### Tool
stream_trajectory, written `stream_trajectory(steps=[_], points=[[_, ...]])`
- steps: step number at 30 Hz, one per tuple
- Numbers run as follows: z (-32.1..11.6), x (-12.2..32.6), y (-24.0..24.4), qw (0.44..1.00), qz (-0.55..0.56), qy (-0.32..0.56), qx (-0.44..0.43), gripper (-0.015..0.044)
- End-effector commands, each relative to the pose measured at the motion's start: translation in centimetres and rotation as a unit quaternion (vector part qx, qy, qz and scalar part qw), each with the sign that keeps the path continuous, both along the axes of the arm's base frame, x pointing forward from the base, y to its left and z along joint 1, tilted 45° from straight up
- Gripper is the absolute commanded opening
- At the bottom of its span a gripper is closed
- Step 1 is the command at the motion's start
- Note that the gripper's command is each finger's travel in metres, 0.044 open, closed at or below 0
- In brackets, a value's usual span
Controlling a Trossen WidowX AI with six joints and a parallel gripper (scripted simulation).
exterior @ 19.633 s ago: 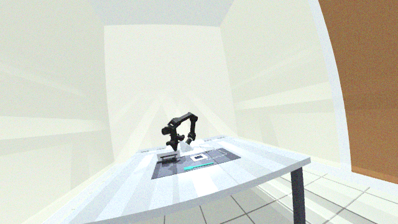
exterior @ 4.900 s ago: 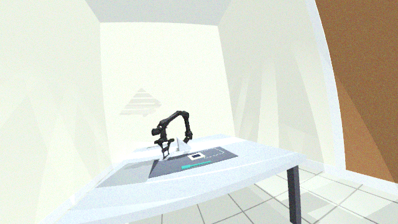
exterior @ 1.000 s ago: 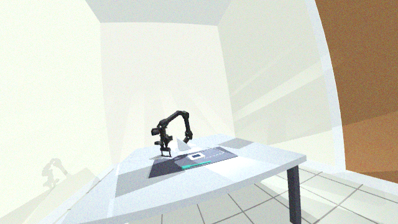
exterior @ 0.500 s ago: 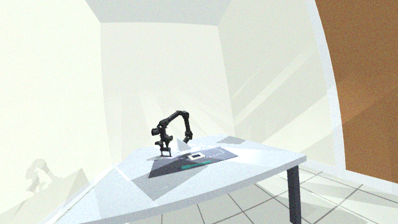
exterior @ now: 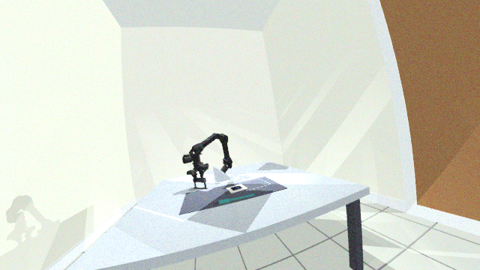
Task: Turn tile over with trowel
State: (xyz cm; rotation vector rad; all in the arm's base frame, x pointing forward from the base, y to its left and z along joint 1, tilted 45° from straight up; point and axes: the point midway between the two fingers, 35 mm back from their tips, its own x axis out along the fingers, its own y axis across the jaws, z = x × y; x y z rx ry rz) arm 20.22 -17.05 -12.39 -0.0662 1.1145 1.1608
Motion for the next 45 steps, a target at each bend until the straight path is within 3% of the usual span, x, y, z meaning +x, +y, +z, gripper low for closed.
stream_trajectory(steps=[1, 4, 11, 45], points=[[0.8, 0.0, -0.7, 1.000, 0.002, -0.004, 0.001, 0.0270], [3.3, -0.1, -2.8, 1.000, 0.008, -0.009, 0.002, 0.0270], [3.5, -0.1, -2.9, 1.000, 0.009, -0.009, 0.002, 0.0270], [0.0, 0.0, -0.1, 1.000, -0.007, 0.005, 0.001, 0.0270]])
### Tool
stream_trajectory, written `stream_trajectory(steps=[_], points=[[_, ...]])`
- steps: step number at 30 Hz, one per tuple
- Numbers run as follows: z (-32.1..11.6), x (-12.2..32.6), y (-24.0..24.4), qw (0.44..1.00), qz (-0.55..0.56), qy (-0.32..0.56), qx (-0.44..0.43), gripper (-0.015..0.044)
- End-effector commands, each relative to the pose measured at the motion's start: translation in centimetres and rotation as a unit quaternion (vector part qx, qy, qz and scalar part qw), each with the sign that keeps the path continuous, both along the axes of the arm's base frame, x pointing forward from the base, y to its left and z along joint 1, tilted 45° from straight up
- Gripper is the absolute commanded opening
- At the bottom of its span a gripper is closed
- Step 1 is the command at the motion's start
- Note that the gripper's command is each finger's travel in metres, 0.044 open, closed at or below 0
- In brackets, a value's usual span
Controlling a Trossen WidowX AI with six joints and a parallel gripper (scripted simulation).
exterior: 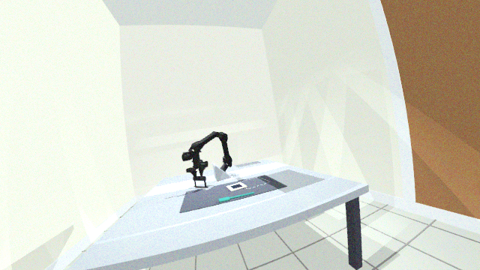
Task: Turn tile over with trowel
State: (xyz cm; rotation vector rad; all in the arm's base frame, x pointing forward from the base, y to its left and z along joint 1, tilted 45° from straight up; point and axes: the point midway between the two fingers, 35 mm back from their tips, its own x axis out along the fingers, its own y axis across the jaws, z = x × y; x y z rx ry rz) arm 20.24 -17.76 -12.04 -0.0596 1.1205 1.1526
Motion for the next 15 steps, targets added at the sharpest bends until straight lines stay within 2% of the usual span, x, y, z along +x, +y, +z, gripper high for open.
stream_trajectory(steps=[1, 2, 7, 15], points=[[-0.43, -0.06, 0.62, 1.000, -0.002, 0.002, 0.002, 0.0270], [-0.44, -0.06, 0.64, 1.000, -0.002, 0.002, 0.002, 0.0270], [-0.44, -0.06, 0.64, 1.000, -0.002, 0.002, 0.002, 0.0139], [-0.44, -0.06, 0.64, 1.000, -0.002, 0.002, 0.002, 0.0130]])
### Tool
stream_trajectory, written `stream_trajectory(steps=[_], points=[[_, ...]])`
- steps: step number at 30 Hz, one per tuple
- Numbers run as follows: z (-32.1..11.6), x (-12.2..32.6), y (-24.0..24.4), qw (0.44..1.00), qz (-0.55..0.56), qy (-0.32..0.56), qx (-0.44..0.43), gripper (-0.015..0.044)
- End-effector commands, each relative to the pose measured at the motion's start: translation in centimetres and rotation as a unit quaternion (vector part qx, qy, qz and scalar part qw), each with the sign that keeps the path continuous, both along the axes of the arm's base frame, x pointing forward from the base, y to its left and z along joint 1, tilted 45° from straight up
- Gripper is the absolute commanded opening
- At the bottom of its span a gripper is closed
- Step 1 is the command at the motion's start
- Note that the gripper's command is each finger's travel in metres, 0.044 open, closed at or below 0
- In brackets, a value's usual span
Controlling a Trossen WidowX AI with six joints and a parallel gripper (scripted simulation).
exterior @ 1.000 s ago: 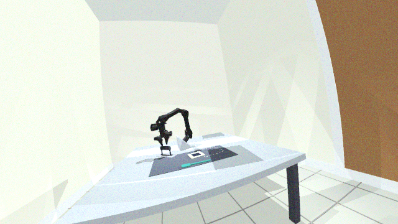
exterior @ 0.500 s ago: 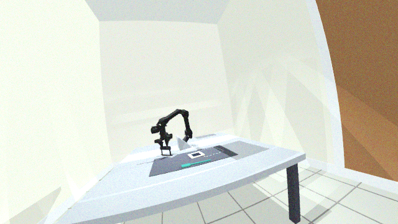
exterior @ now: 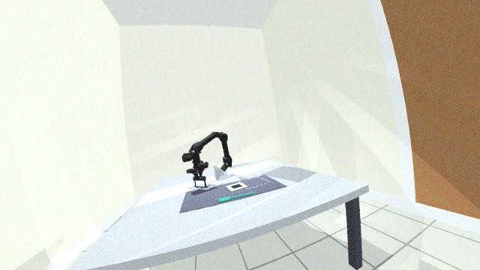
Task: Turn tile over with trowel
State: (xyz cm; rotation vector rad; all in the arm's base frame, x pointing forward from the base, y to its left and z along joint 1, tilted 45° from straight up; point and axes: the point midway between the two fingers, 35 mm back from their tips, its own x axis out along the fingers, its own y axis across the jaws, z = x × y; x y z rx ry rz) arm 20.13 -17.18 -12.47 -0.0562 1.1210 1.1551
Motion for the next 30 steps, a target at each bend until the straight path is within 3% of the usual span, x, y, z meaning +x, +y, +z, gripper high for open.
stream_trajectory(steps=[1, 15, 30], points=[[-0.02, 0.04, 0.06, 1.000, -0.003, 0.000, 0.001, 0.0130], [-0.02, 0.04, 0.06, 1.000, -0.001, -0.001, 0.001, 0.0130], [-0.02, 0.04, 0.06, 0.982, 0.134, -0.131, 0.008, 0.0130]])
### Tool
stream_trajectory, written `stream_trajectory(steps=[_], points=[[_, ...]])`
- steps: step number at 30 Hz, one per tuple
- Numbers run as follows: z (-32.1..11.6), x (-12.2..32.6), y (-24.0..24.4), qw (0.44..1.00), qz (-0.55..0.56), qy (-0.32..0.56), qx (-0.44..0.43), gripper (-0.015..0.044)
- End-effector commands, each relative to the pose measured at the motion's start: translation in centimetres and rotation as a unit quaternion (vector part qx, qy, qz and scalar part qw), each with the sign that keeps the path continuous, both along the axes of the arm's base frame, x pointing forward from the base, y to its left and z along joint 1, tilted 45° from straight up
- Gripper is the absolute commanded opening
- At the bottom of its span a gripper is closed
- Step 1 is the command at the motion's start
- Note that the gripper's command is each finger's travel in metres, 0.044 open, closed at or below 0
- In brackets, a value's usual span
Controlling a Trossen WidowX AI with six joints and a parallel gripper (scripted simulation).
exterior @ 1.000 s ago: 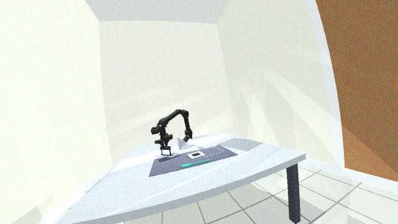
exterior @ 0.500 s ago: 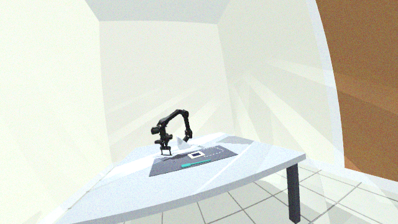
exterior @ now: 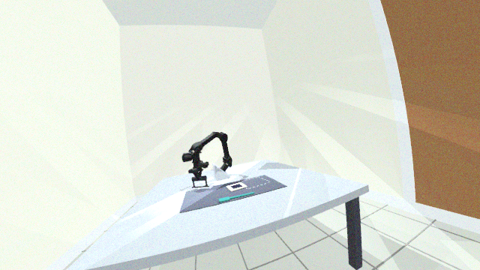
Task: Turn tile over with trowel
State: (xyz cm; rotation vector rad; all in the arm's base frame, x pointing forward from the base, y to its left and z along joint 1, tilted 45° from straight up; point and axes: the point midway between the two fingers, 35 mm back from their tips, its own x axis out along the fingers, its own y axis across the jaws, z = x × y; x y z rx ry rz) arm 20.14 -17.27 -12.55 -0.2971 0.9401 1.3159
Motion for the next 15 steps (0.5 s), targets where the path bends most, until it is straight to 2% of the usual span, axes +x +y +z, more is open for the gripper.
stream_trajectory(steps=[1, 5, 10, 15], points=[[0.07, 0.04, 0.15, 0.999, 0.025, -0.026, 0.005, 0.0130], [0.07, 0.04, 0.15, 0.999, 0.025, -0.026, 0.005, 0.0130], [0.07, 0.04, 0.15, 0.999, 0.025, -0.026, 0.005, 0.0261], [0.07, 0.04, 0.15, 0.999, 0.025, -0.026, 0.005, 0.0270]])
